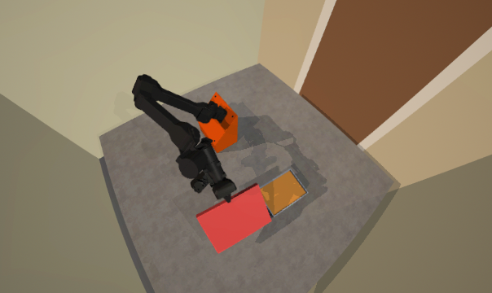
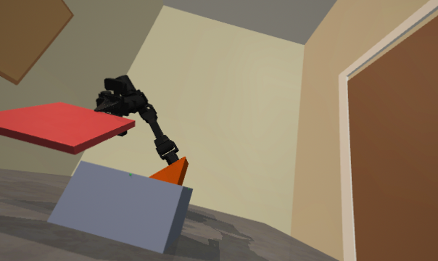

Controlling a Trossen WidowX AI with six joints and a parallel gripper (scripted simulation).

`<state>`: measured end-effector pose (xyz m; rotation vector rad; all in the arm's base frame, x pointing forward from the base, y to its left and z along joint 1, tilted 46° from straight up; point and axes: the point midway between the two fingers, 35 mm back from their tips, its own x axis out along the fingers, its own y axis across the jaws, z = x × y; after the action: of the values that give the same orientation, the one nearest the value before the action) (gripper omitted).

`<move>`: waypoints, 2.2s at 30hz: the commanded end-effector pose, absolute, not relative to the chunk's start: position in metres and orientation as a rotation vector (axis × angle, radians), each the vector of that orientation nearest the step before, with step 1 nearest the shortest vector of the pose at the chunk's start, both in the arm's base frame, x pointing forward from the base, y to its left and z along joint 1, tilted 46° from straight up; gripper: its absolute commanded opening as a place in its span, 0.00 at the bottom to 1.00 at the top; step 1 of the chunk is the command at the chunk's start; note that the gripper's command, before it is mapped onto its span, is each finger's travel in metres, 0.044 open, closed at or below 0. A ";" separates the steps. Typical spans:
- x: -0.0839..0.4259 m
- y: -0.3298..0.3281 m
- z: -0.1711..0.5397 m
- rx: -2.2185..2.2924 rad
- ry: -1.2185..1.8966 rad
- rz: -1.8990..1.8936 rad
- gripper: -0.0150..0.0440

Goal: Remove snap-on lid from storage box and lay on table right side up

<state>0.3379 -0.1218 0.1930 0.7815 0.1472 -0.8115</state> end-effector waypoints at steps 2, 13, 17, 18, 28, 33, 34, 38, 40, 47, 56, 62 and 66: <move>0.338 -0.126 0.208 0.786 0.136 -0.789 0.25; 0.332 -0.141 0.223 0.785 0.136 -0.789 0.25; 0.330 -0.146 0.229 0.784 0.135 -0.789 0.25; 0.329 -0.147 0.231 0.784 0.135 -0.789 0.25; 0.323 -0.160 0.245 0.783 0.134 -0.789 0.25; 0.321 -0.167 0.252 0.783 0.134 -0.789 0.25; 0.320 -0.168 0.254 0.783 0.134 -0.789 0.25; 0.318 -0.173 0.259 0.782 0.134 -0.789 0.25; 0.317 -0.176 0.262 0.782 0.133 -0.789 0.25; 0.316 -0.178 0.265 0.782 0.133 -0.789 0.25; 0.314 -0.181 0.258 0.782 0.133 -0.789 0.25; 0.313 -0.187 0.252 0.781 0.133 -0.789 0.25; 0.312 -0.189 0.249 0.781 0.133 -0.789 0.25</move>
<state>0.3106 -0.1897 0.2506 0.7825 0.1308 -0.8066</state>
